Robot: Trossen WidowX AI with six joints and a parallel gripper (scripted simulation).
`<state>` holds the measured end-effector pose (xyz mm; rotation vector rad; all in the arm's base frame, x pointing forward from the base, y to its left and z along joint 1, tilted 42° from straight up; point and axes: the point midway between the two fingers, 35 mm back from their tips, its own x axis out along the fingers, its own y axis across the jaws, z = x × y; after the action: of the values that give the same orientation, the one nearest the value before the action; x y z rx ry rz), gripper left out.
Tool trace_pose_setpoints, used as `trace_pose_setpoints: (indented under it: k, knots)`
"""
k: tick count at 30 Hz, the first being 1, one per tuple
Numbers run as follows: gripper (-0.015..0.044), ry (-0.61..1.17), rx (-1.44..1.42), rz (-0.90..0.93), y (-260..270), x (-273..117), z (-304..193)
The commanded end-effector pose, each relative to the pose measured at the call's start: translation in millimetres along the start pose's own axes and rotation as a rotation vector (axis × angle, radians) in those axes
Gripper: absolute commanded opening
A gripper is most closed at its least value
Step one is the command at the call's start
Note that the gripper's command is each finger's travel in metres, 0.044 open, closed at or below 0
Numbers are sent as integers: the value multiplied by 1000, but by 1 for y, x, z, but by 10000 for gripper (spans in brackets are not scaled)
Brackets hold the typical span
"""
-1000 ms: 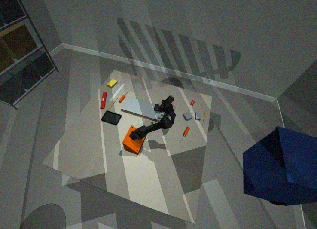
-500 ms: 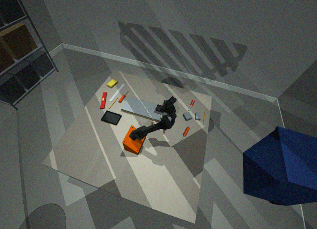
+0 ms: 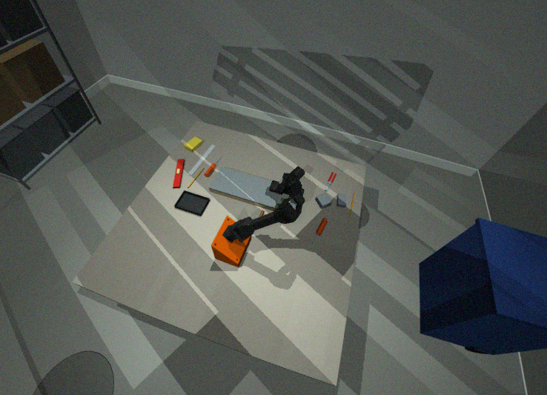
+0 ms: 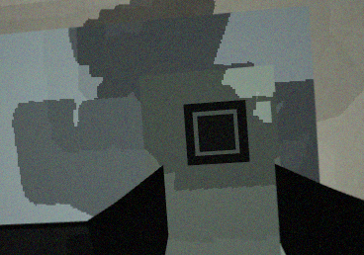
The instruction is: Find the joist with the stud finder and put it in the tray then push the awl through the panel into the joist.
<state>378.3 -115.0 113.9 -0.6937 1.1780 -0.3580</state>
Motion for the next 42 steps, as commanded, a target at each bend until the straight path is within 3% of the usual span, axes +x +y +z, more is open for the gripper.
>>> trace_pose_setpoints:
  k: [1, 17, 25, 42]
  knots:
    - [0, 0, 0, 1, 0, -3, 1]
    - [0, 5, 8, -5, -3, -91, 26]
    - [0, 3, -4, 1, 1, -95, 29]
    - [0, -55, -370, 194, 153, -100, 61]
